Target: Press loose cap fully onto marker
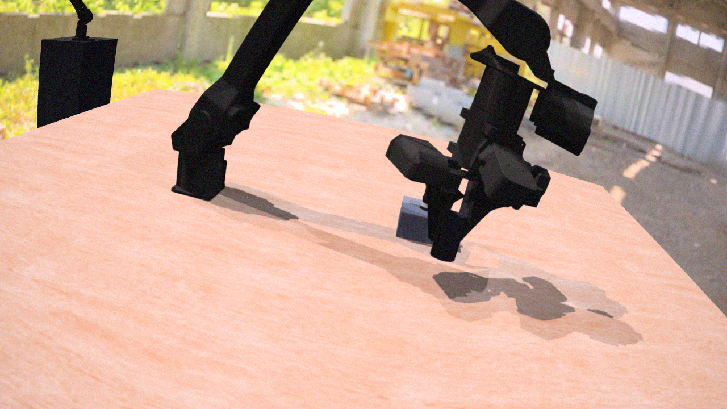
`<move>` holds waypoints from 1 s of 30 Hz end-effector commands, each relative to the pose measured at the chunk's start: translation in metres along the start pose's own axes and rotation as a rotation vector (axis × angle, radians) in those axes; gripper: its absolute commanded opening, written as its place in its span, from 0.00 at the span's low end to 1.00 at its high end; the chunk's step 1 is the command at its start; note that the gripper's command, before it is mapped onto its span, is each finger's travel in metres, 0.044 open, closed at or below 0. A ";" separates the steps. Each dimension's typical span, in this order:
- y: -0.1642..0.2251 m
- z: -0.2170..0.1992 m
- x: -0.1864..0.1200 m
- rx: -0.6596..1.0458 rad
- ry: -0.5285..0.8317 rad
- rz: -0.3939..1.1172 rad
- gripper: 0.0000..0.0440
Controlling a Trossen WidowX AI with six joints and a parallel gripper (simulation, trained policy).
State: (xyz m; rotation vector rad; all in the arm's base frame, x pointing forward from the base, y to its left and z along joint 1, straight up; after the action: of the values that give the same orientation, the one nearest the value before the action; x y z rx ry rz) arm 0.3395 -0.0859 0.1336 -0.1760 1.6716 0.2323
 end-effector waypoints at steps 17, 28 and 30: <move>0.058 0.011 -0.059 -0.083 -0.081 -0.027 0.16; 0.103 0.006 -0.073 -0.129 -0.064 -0.014 0.11; 0.111 0.004 -0.075 -0.138 -0.059 -0.013 0.10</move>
State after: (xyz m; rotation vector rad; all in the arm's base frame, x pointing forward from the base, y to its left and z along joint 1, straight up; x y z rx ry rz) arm 0.3301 0.0092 0.2063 -0.2796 1.5977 0.3298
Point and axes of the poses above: the point midway between the two fingers, 35 mm back from their tips, its own x axis out along the fingers, its own z axis across the jaws, y = z × x, the point moved 5 cm from there along -x, back along the fingers, and after that the axes turned 13 degrees about x, right-handed, at the moved point
